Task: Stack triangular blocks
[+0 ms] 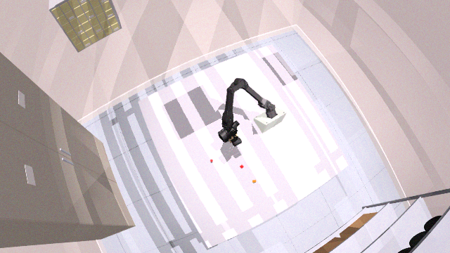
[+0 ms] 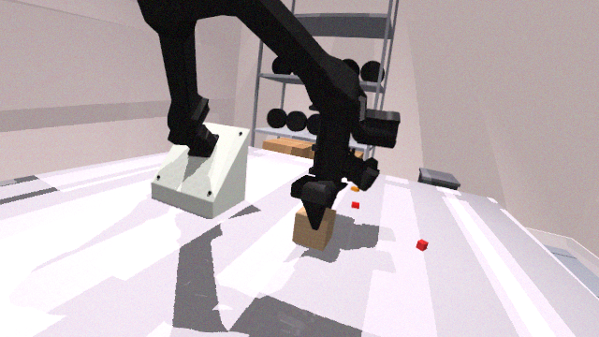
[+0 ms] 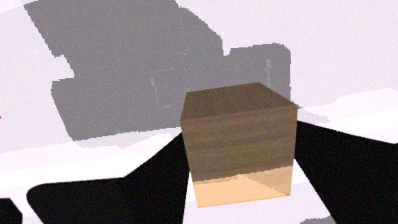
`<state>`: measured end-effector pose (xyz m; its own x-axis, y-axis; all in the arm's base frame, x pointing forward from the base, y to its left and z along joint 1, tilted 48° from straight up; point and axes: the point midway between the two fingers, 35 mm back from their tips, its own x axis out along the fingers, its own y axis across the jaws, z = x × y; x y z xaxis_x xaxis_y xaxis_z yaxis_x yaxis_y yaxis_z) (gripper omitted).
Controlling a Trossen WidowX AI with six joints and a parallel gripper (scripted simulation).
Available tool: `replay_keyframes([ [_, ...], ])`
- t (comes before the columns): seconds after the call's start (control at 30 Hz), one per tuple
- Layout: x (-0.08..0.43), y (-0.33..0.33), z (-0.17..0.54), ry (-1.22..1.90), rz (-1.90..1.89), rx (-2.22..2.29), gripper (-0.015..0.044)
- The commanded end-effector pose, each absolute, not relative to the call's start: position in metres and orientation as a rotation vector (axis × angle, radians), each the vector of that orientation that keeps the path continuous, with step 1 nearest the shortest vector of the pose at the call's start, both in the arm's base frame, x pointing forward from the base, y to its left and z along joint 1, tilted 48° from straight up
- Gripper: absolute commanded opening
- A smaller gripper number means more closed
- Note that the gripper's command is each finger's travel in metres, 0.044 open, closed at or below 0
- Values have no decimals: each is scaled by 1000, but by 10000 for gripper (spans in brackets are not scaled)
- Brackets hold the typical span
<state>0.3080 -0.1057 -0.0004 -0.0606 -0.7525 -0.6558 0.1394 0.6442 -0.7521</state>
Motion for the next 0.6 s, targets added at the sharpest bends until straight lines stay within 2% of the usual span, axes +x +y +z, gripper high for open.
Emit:
replay_keyframes([
  [0.0,308,-106,0,1455,-793,-551,0],
  [0.3,308,-106,0,1456,-792,-551,0],
  [0.57,308,-106,-1,1459,-791,-546,210],
])
